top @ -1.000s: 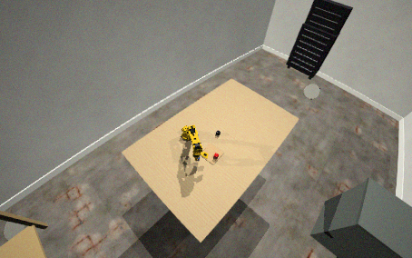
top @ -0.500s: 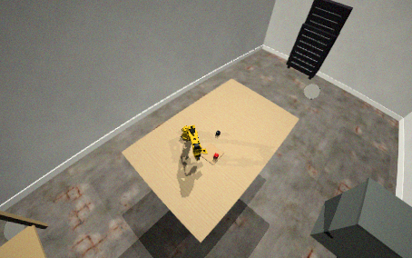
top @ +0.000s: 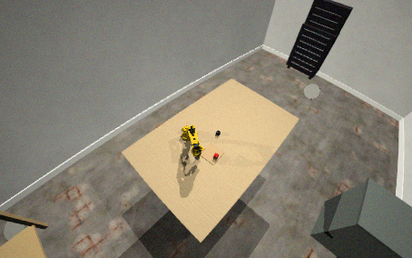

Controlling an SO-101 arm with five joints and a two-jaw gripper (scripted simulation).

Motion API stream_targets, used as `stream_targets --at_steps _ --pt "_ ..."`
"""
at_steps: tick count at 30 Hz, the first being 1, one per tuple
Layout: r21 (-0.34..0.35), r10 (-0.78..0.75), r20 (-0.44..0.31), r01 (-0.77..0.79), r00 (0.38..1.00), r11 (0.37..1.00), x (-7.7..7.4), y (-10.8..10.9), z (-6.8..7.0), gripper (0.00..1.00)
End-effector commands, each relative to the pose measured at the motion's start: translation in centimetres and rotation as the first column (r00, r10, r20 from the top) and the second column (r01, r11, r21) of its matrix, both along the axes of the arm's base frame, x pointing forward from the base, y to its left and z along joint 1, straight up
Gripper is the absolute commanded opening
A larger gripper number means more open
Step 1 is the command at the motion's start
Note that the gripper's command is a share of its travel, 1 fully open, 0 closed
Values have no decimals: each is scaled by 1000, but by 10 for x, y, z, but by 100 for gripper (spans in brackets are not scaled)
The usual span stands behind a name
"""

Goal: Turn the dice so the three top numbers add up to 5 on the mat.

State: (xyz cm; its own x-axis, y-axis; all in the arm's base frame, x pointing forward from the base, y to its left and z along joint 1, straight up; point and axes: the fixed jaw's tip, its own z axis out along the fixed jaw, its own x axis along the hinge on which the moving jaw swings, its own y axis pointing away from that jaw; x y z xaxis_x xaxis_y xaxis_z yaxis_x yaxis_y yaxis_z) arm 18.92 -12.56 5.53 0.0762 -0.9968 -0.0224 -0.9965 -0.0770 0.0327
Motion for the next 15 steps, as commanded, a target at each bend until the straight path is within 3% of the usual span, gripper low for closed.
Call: stream_targets --at_steps 1,6,15 --pt "-21 152 36 -151 988 988 3 -6 8 0" --pt "-20 259 34 -259 965 966 2 -7 8 0" --pt "-15 522 32 -522 852 853 2 -11 7 0"
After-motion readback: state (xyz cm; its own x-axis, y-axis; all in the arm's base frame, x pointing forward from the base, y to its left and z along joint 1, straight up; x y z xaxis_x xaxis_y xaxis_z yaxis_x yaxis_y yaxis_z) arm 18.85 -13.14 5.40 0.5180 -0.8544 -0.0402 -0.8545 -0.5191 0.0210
